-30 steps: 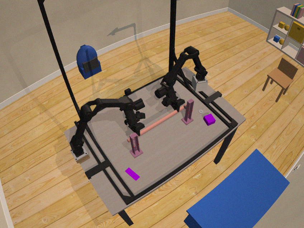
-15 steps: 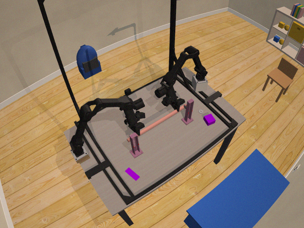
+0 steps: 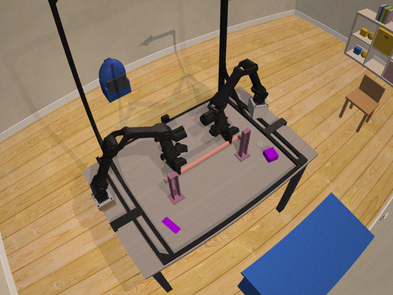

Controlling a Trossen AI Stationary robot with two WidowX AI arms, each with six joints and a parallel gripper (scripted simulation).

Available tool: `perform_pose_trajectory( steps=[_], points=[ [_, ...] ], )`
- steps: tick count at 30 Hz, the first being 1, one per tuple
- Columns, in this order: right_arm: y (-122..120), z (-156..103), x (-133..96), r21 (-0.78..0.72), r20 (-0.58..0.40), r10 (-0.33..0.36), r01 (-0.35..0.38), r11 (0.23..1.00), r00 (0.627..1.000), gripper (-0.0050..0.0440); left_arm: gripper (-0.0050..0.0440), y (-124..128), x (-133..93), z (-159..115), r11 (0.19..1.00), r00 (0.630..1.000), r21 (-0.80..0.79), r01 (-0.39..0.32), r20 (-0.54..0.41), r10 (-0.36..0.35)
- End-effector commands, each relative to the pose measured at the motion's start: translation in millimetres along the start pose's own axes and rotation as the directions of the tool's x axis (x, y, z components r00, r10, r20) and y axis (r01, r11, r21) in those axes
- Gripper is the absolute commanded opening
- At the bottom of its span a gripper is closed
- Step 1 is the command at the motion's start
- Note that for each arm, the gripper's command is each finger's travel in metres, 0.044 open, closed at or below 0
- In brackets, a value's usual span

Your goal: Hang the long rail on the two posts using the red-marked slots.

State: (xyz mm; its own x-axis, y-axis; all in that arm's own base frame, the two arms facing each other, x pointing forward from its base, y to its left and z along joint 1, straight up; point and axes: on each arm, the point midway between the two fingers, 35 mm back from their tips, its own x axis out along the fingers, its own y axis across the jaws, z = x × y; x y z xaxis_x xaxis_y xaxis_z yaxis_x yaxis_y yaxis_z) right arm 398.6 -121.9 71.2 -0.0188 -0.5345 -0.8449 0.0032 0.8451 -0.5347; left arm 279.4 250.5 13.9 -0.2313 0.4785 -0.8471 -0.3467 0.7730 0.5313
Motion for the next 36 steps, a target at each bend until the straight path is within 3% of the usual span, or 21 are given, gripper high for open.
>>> perform_pose_trajectory(
  steps=[1, 36],
  points=[
    [-4.2, -0.4, -3.3, 0.001, 0.005, -0.007, 0.007, 1.000, 1.000, 0.0000, 0.0000, 2.8, -1.2, -0.5, 1.000, 1.000, 0.000, -0.011, 0.001, 0.011],
    [-0.1, -0.3, 3.3, 0.001, 0.005, -0.007, 0.007, 1.000, 1.000, 0.0000, 0.0000, -1.0, 4.8, -0.4, 1.000, 1.000, 0.000, -0.011, 0.001, 0.011]
  ],
)
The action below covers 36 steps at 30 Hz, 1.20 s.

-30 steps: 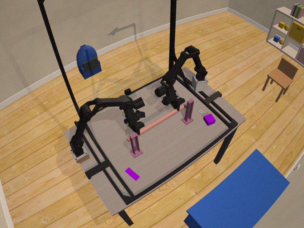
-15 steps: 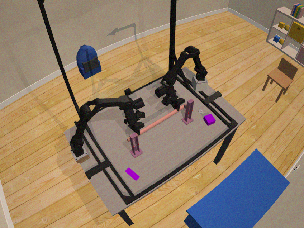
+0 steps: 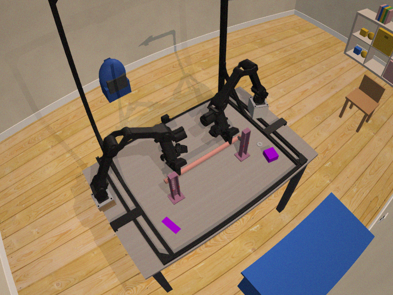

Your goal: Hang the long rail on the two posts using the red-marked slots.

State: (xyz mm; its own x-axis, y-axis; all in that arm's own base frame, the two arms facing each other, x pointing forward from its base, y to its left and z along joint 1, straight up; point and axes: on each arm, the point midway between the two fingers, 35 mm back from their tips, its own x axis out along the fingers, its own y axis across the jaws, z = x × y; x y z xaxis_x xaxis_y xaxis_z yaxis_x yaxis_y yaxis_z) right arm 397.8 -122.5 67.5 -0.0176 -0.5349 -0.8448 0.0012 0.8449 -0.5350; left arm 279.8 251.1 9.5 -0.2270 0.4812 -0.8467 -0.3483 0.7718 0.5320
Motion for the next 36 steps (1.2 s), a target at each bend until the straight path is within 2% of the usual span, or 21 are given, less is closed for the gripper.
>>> perform_pose_trajectory(
  steps=[1, 36],
  points=[
    [-1.5, 0.4, -0.1, 0.003, 0.004, -0.006, 0.006, 1.000, 1.000, 0.0000, 0.0000, 1.0, 1.0, -1.1, 1.000, 1.000, 0.002, -0.010, -0.004, 0.010],
    [-9.4, 0.5, 6.0, 0.003, 0.004, -0.006, 0.006, 1.000, 1.000, 0.0000, 0.0000, 9.7, 5.9, -1.0, 1.000, 1.000, 0.002, -0.010, -0.004, 0.010]
  ],
)
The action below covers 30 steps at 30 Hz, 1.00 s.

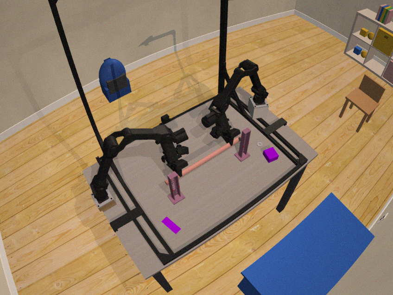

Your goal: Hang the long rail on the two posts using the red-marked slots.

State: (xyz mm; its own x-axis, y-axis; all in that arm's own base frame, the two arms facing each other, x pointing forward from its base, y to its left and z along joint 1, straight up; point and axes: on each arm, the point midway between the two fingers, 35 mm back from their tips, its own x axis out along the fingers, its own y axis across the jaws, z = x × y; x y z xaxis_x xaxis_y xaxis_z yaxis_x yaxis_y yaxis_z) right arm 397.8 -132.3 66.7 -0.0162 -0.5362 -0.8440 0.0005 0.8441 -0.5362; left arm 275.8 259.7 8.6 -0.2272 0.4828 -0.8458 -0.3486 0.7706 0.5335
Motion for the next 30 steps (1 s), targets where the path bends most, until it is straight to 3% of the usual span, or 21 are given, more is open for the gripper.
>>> perform_pose_trajectory(
  steps=[1, 30],
  points=[
    [-2, 0, 0, 0.003, 0.002, -0.005, 0.005, 1.000, 1.000, 0.0000, 0.0000, 2, 0, -1, 1.000, 1.000, 0.003, -0.008, -0.004, 0.008],
    [-18, 1, 11, 0.002, 0.001, 0.001, -0.001, 1.000, 1.000, 0.0000, 0.0000, 19, 10, -1, 1.000, 1.000, 0.002, -0.002, -0.005, 0.002]
  ],
)
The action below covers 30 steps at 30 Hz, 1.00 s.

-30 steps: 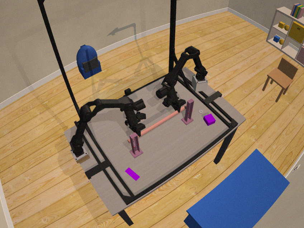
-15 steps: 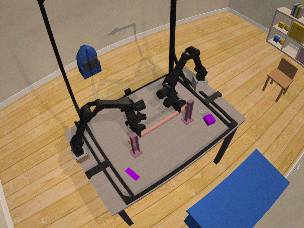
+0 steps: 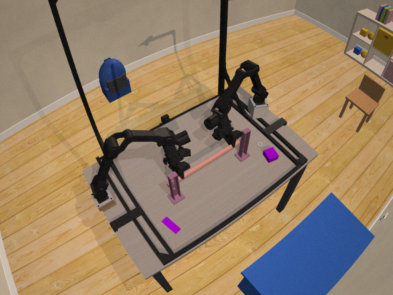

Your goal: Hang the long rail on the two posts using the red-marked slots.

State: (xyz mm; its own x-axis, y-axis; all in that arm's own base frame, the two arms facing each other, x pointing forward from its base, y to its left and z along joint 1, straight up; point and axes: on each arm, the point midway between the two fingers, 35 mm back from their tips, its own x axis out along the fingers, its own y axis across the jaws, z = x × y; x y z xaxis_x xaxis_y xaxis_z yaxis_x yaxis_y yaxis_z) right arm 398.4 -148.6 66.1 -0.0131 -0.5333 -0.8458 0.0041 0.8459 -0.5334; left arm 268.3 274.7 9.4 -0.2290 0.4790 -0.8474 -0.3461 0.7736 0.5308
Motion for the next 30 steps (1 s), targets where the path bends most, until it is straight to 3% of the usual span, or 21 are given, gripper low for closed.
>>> perform_pose_trajectory(
  steps=[1, 22, 30],
  points=[
    [-5.2, -0.2, 2.1, -0.002, -0.002, -0.002, 0.002, 1.000, 1.000, 0.0000, 0.0000, 5.3, 1.9, -0.2, 1.000, 1.000, -0.002, -0.005, -0.002, 0.005],
    [-1.5, -0.2, 10.2, -0.002, -0.002, -0.002, 0.002, 1.000, 1.000, 0.0000, 0.0000, 1.7, 10.0, 0.0, 1.000, 1.000, -0.002, -0.005, -0.002, 0.005],
    [1.0, 0.1, 6.8, 0.000, 0.000, 0.011, -0.011, 1.000, 1.000, 0.0192, 0.0192, -1.0, 6.8, 0.1, 1.000, 1.000, 0.000, 0.011, 0.000, -0.011]
  ],
)
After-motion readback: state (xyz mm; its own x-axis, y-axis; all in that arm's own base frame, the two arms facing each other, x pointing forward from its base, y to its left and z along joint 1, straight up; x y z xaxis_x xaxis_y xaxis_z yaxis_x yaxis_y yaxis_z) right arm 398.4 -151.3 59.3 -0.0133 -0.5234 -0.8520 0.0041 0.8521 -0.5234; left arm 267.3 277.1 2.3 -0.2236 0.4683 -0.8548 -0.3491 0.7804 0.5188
